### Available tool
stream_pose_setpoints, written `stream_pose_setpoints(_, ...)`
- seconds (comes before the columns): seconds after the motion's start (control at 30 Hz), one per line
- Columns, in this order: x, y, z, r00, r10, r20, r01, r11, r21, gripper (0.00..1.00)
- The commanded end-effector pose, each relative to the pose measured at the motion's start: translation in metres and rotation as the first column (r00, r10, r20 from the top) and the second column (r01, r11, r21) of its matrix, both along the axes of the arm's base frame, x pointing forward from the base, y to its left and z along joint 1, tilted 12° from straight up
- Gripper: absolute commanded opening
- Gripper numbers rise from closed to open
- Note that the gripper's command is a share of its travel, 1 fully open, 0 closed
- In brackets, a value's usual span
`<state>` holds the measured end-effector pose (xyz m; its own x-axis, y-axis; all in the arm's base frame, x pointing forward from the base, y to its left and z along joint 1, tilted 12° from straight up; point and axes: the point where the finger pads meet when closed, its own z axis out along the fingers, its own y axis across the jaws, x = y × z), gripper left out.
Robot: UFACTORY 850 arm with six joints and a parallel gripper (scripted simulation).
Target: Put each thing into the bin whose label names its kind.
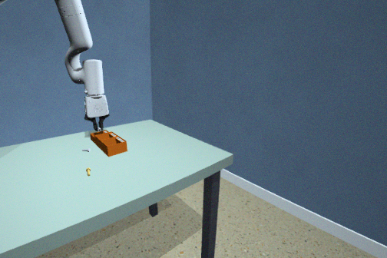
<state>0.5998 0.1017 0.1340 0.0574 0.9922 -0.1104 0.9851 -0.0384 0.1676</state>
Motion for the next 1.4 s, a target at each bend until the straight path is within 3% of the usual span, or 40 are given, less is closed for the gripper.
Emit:
stream_pose_setpoints(0.0, 0.002, -0.001, -0.007, 1.000, 0.000, 0.003, 0.000, 1.000, 0.000, 0.00)
stream_pose_setpoints(0.53, 0.007, -0.004, -0.034, 1.000, 0.000, 0.002, 0.000, 1.000, 0.000, 0.00)
stream_pose_setpoints(1.1, 0.006, -0.005, -0.034, 1.000, 0.000, 0.002, 0.000, 1.000, 0.000, 0.00)
stream_pose_setpoints(1.13, 0.006, -0.005, -0.034, 1.000, 0.000, 0.002, 0.000, 1.000, 0.000, 0.29)
stream_pose_setpoints(1.37, 0.006, -0.005, -0.034, 1.000, 0.000, 0.003, 0.000, 1.000, 0.000, 0.29)
